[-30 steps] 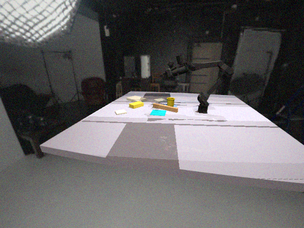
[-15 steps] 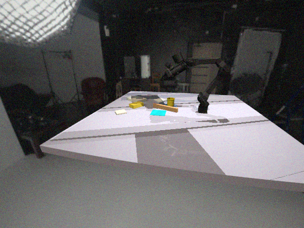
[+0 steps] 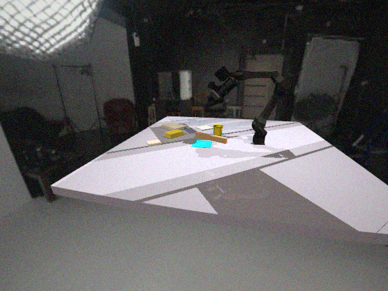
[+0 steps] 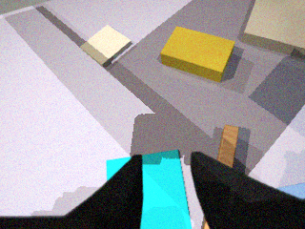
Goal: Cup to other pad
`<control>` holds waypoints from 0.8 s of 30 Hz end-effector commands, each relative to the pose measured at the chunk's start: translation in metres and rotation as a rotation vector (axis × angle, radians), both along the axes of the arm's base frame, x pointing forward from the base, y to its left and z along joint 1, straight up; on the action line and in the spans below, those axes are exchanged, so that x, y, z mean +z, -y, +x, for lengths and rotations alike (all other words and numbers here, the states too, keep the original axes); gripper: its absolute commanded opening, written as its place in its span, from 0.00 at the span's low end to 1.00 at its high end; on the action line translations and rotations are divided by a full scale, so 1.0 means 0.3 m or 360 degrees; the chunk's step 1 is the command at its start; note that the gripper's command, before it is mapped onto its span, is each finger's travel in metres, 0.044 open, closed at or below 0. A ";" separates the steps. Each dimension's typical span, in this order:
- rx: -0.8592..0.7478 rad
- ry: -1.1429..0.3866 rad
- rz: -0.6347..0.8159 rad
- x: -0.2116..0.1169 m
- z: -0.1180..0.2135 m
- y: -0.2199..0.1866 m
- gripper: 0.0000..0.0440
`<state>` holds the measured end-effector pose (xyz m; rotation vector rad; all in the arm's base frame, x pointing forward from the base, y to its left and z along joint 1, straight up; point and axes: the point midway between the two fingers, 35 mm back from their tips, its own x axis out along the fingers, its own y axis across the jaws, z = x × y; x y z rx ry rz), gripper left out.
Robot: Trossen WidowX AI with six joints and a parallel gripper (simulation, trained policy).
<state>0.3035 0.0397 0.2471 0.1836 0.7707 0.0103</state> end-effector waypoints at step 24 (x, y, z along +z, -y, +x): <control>0.0033 -0.0654 -0.0156 -0.096 -0.079 0.046 0.28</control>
